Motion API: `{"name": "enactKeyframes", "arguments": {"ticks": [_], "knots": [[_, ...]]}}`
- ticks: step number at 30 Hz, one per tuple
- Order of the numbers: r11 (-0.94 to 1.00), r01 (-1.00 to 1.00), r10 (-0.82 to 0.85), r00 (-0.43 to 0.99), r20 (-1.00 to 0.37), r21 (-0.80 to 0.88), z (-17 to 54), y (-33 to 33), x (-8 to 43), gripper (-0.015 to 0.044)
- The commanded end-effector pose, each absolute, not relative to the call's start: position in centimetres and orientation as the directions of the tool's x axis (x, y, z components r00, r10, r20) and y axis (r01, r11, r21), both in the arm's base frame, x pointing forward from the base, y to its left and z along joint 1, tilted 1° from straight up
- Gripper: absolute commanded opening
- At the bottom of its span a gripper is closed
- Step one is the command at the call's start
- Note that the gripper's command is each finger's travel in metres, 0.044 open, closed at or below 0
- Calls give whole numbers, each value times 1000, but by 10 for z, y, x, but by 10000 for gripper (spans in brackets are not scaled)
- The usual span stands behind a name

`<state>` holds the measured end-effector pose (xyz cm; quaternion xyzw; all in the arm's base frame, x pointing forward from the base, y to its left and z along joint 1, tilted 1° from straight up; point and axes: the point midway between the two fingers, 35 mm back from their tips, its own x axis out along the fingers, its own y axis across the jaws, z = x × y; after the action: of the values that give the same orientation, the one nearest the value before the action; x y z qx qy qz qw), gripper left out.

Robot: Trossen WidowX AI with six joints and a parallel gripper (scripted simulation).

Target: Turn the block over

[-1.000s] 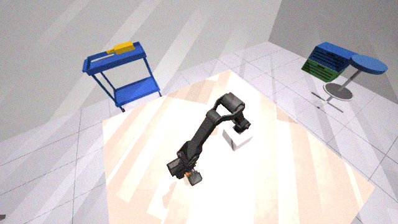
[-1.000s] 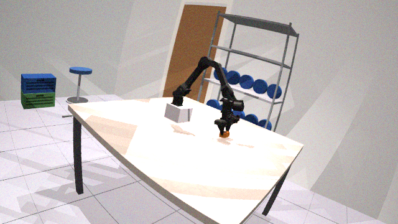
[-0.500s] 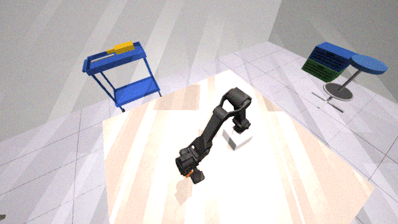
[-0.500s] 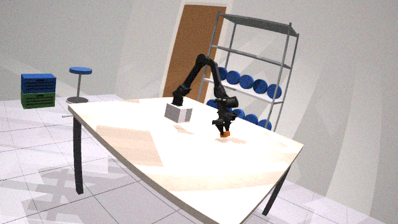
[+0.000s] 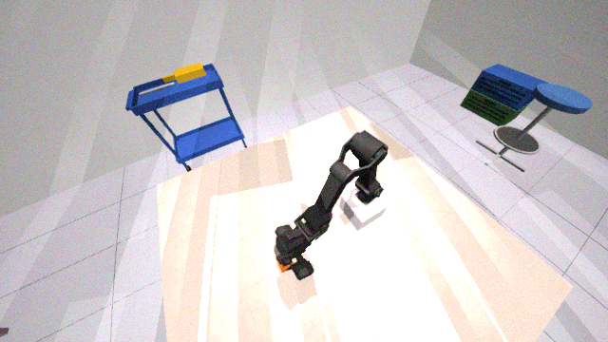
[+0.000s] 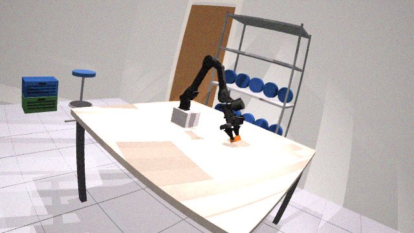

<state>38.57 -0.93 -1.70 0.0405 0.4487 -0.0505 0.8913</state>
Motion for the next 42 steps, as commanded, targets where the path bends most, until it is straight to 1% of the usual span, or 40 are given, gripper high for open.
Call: {"name": "enactKeyframes", "arguments": {"ticks": [1,13,25,35,42], "knots": [[991,130,-63,622,-780,24,-27,-10,387,0],[992,127,-82,745,-662,20,-46,-9,395,0],[991,129,-99,845,-525,21,-51,-9,390,0],[991,133,-111,908,-403,26,-46,-9,377,0],[991,133,-114,923,-368,26,-42,-9,376,0]]}}
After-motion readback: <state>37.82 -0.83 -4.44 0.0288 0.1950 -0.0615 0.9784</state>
